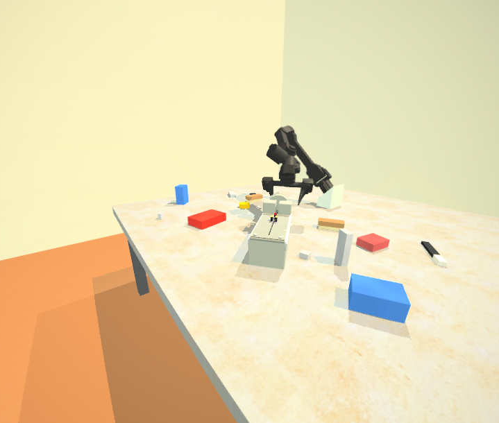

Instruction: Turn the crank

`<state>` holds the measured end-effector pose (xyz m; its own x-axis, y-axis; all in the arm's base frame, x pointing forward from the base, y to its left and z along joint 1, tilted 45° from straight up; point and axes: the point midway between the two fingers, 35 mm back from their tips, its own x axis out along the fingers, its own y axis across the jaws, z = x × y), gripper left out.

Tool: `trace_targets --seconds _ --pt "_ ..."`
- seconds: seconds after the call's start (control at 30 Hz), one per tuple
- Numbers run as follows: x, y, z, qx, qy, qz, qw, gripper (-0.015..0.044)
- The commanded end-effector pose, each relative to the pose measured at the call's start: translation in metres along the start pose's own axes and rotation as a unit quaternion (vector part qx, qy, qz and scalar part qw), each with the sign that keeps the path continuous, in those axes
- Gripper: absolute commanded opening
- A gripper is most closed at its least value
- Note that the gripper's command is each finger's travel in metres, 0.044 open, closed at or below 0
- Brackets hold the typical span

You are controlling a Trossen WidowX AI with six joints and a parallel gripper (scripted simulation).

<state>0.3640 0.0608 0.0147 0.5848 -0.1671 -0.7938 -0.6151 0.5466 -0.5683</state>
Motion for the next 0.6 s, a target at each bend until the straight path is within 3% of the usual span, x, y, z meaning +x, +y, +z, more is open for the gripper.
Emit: trace_targets --seconds 0.0,0.43,0.57 --pt "-0.01 -0.002 0.012 0.002 0.001 -0.002 1.0 0.044" --pt "-0.077 0.002 0.079 0.001 0.001 0.003 1.0 0.044" --pt "-0.079 0.001 0.084 0.005 0.003 -0.002 1.0 0.044"
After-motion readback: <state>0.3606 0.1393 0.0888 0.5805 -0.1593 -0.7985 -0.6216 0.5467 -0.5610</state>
